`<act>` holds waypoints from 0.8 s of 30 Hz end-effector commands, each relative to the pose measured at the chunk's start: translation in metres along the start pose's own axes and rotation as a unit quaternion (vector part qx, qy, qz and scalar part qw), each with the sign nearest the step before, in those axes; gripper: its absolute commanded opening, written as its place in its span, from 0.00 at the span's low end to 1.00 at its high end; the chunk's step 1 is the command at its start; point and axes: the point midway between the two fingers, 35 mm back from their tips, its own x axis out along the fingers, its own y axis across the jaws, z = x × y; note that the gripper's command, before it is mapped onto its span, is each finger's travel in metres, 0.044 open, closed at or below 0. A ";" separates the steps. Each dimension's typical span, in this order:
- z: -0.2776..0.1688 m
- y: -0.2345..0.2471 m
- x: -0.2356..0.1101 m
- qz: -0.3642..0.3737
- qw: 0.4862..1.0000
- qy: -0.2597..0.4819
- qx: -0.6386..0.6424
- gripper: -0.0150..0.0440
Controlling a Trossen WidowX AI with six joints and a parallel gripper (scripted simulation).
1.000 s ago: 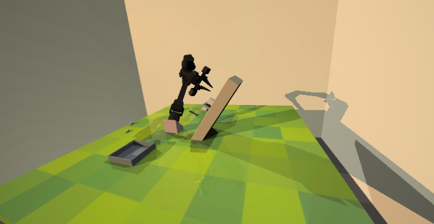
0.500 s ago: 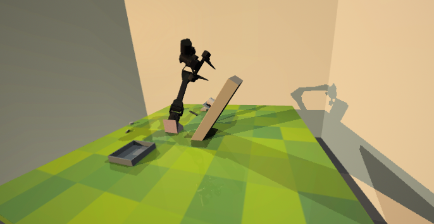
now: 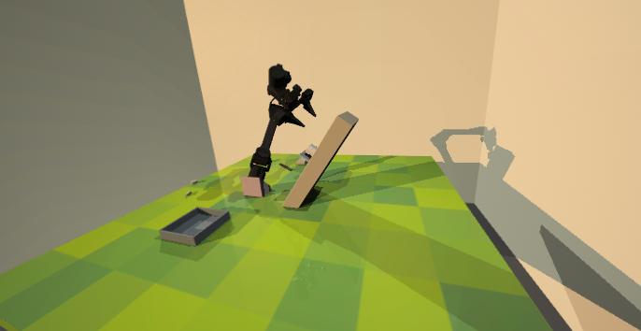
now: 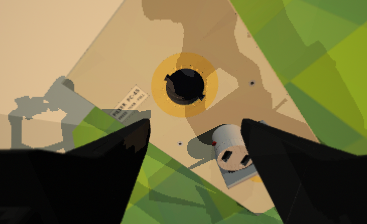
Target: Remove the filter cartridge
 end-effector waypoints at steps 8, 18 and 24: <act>-0.058 -0.041 0.030 -0.040 0.917 0.136 -0.372 0.77; -0.058 -0.041 0.030 -0.040 0.917 0.136 -0.372 0.77; -0.059 -0.043 0.038 -0.041 0.917 0.136 -0.372 0.77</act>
